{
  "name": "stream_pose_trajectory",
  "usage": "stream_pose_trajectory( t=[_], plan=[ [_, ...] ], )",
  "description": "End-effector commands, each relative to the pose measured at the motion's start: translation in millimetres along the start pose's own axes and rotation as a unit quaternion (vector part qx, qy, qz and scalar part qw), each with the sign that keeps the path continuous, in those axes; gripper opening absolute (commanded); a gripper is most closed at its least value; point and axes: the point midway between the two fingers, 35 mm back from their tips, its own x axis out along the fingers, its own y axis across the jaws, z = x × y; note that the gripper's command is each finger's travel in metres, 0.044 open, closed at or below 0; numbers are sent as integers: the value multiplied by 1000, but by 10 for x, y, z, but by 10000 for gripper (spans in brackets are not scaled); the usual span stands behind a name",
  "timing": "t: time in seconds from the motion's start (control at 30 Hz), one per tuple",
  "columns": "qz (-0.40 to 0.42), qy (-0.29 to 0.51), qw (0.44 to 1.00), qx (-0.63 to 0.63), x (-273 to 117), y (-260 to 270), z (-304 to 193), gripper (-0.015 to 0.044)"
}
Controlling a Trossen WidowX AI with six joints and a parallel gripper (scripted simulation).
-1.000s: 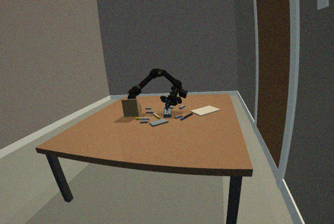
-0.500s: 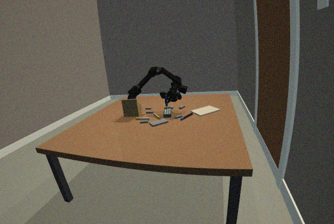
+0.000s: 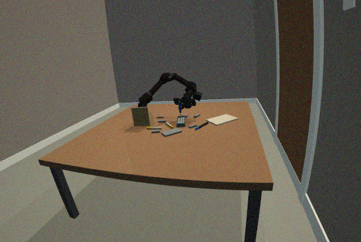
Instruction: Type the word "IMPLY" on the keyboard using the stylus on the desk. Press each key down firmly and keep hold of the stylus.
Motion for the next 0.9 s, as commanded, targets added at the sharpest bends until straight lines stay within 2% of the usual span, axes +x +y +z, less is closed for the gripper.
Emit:
stream_pose_trajectory(
  t=[0.0,0.2,0.53,0.63,0.87],
  plan=[
    [-5,-3,1000,1,-312,209,137,0],
    [-5,-3,1000,0,-410,295,179,0],
    [-5,-3,1000,0,-301,286,356,0],
    [-5,-4,1000,0,-292,271,377,79],
    [-5,-4,1000,0,-287,268,386,81]
  ],
)
